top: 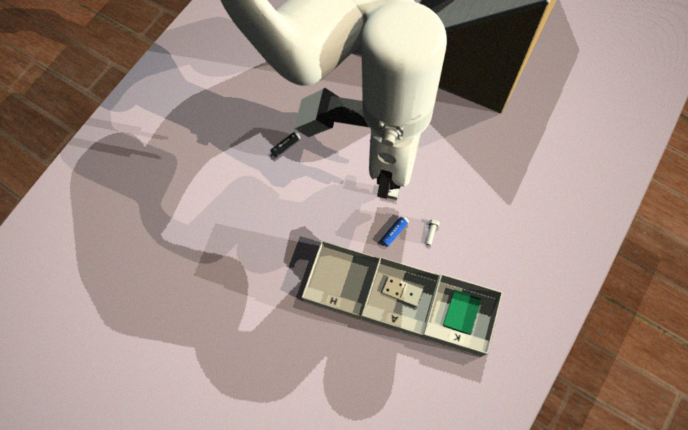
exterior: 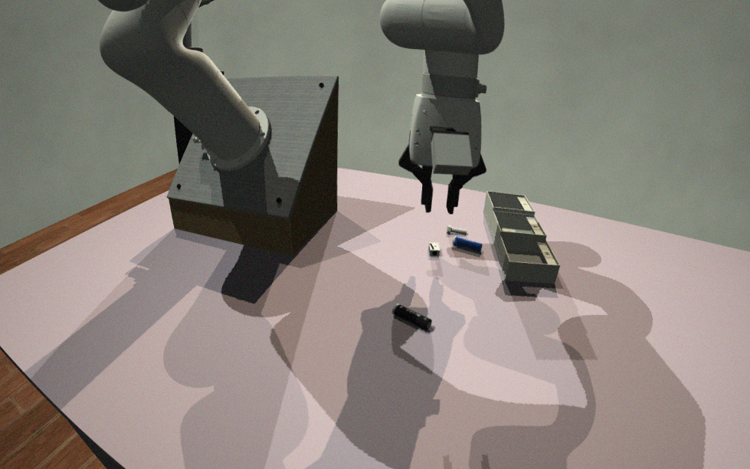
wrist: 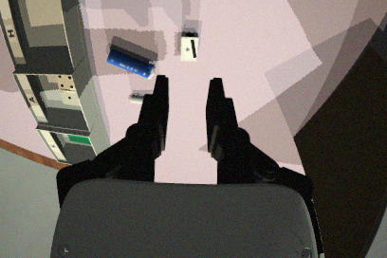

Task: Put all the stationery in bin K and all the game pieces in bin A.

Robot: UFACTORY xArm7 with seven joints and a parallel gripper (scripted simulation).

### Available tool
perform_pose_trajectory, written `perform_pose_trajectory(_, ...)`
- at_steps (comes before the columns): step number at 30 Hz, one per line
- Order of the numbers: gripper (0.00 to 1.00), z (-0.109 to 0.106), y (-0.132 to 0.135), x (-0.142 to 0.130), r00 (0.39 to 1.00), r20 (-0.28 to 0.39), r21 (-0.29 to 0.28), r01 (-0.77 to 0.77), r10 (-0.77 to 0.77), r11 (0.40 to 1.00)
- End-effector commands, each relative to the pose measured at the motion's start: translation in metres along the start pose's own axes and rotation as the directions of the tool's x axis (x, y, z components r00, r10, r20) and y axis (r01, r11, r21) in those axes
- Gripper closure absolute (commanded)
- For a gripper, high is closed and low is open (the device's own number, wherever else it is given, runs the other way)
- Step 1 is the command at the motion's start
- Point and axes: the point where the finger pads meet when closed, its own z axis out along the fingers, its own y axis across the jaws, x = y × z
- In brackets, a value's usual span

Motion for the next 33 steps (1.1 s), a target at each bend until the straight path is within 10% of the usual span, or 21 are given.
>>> perform_pose_trajectory(1,0.71,-0.002,-0.001,-0.001,1.0,0.001,0.004,0.0,0.0,1.0)
perform_pose_trajectory(33,0.71,0.063,-0.002,-0.001,1.0,0.001,0.004,0.001,-0.001,1.0)
